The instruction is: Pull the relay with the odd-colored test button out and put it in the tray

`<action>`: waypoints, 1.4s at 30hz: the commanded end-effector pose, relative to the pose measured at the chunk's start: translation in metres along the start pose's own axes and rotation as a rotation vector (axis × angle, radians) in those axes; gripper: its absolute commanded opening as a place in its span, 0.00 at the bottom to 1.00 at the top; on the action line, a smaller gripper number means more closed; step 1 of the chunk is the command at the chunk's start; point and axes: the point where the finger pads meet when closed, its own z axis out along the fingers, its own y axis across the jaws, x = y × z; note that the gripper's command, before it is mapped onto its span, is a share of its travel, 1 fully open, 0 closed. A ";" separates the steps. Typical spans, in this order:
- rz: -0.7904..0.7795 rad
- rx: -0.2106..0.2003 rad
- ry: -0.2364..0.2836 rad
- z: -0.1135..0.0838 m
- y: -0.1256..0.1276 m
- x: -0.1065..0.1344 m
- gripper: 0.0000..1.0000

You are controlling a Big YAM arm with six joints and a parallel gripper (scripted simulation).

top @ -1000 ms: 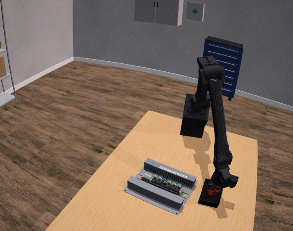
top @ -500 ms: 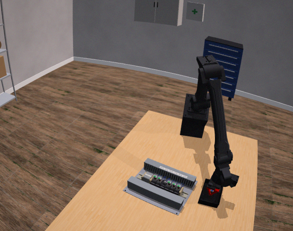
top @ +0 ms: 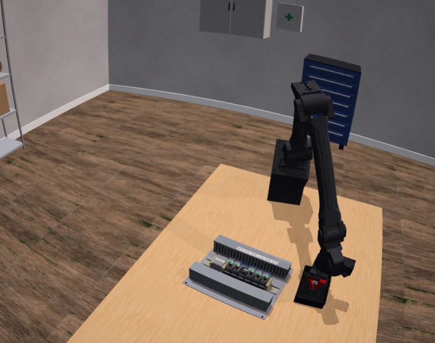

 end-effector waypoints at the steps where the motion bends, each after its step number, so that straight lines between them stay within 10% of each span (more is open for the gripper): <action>1: 0.006 0.022 -0.023 -0.019 -0.007 -0.009 0.59; 42: 0.007 0.023 -0.023 -0.033 -0.007 -0.008 0.59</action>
